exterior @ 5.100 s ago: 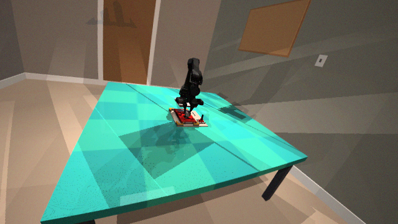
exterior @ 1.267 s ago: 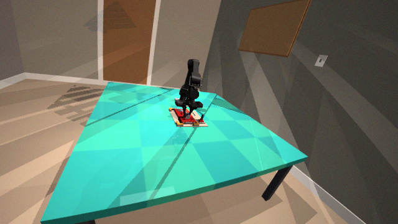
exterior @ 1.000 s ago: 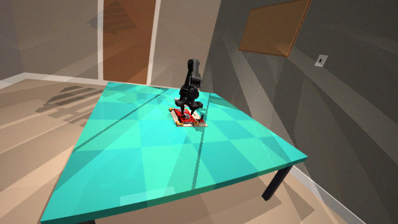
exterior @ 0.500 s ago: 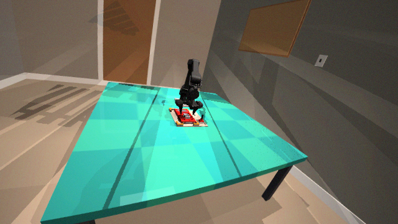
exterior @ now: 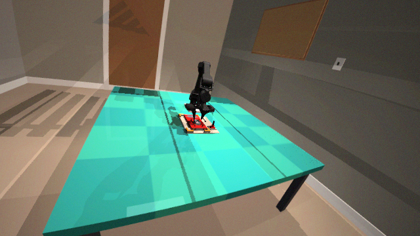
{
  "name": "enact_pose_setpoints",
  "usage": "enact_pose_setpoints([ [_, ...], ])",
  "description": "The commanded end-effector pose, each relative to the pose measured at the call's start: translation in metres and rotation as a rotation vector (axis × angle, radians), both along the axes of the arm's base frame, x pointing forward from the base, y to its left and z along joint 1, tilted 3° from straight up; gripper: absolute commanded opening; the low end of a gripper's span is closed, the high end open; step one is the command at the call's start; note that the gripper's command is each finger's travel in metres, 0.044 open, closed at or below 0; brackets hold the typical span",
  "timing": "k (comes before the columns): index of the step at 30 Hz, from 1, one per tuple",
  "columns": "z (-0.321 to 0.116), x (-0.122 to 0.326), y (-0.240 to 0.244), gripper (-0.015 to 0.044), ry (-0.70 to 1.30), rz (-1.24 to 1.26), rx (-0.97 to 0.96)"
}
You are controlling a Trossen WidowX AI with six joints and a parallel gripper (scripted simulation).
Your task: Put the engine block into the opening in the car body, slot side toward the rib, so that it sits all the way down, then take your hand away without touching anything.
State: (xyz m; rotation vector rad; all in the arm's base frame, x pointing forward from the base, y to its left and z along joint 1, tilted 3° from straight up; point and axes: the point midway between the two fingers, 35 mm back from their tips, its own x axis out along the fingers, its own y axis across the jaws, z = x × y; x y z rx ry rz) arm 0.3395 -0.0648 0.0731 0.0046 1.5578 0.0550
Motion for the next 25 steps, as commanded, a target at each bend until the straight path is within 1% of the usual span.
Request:
enact_pose_setpoints([
  [1, 0.0009, 0.0001, -0.0005, 0.0151, 0.000, -0.003, -0.003],
  [7, 0.0009, 0.0001, -0.0005, 0.0000, 0.000, -0.003, -0.003],
  [24, 0.0009, 0.0001, -0.0005, 0.0000, 0.000, -0.003, -0.003],
  [25, 0.0009, 0.0001, -0.0005, 0.0026, 0.000, -0.003, -0.003],
])
